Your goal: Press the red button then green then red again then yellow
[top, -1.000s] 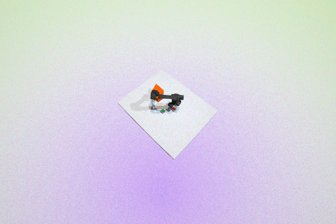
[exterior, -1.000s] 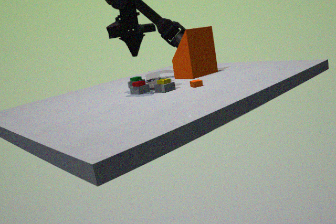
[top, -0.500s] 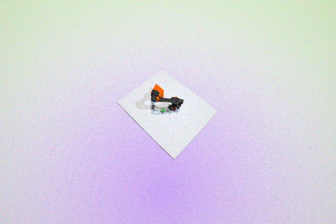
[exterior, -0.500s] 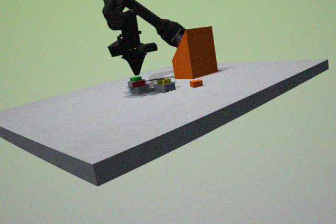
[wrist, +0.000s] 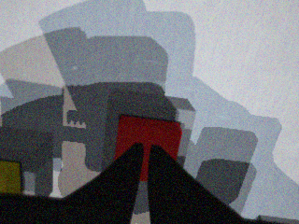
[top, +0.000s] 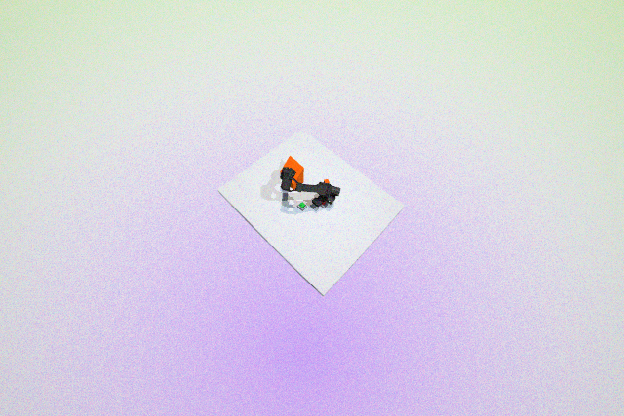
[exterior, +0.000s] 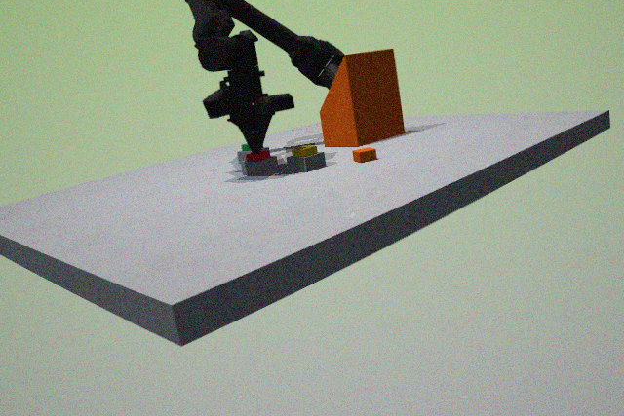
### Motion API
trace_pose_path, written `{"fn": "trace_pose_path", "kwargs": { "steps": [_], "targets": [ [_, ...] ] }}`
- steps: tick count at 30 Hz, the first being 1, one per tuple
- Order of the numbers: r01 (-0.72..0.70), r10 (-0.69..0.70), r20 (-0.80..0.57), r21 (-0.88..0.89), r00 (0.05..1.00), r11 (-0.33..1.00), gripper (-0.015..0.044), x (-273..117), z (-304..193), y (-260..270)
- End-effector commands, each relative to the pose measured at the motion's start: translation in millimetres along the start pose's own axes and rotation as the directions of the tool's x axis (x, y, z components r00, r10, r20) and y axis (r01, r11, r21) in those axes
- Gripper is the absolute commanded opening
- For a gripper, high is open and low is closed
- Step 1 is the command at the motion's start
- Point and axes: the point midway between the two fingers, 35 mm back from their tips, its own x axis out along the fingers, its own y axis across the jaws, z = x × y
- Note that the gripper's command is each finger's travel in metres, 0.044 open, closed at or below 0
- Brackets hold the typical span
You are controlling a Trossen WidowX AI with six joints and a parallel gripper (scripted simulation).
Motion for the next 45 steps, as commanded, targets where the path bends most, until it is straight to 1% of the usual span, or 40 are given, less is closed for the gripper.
{"fn": "trace_pose_path", "kwargs": {
  "steps": [1, 20, 24, 28, 29, 32, 33, 36, 38, 42, 45],
  "targets": [
    [0.006, -0.006, -0.006, -0.008, 1.0, 1.0, 0.002, 6.7, -2.1, -0.4],
    [0.006, -0.006, -0.006, -0.008, 1.0, 1.0, 0.002, 6.9, -2.1, -0.4],
    [0.004, -0.004, -0.006, -0.008, 1.0, 1.0, 0.002, -24.6, -1.6, 0.2],
    [0.004, -0.004, -0.006, -0.008, 1.0, 1.0, 0.002, -29.6, -1.5, 0.3],
    [0.003, -0.003, -0.006, -0.009, 1.0, 1.0, 0.002, -37.0, -0.8, 0.7],
    [0.001, -0.001, -0.006, -0.009, 1.0, 1.0, 0.002, -78.7, -0.5, 1.3],
    [0.002, -0.002, -0.006, -0.009, 1.0, 1.0, 0.002, -86.5, -1.1, 1.0],
    [0.002, -0.002, -0.007, -0.009, 1.0, 1.0, 0.002, -89.1, -1.4, 0.9],
    [-0.001, 0.001, -0.006, -0.009, 1.0, 1.0, 0.002, -89.8, -4.9, 12.7],
    [-0.005, 0.005, -0.006, -0.01, 1.0, 1.0, 0.002, -90.6, -33.2, 77.2],
    [-0.004, 0.004, -0.007, -0.009, 1.0, 1.0, 0.002, -90.0, -39.2, 87.4]
  ]
}}
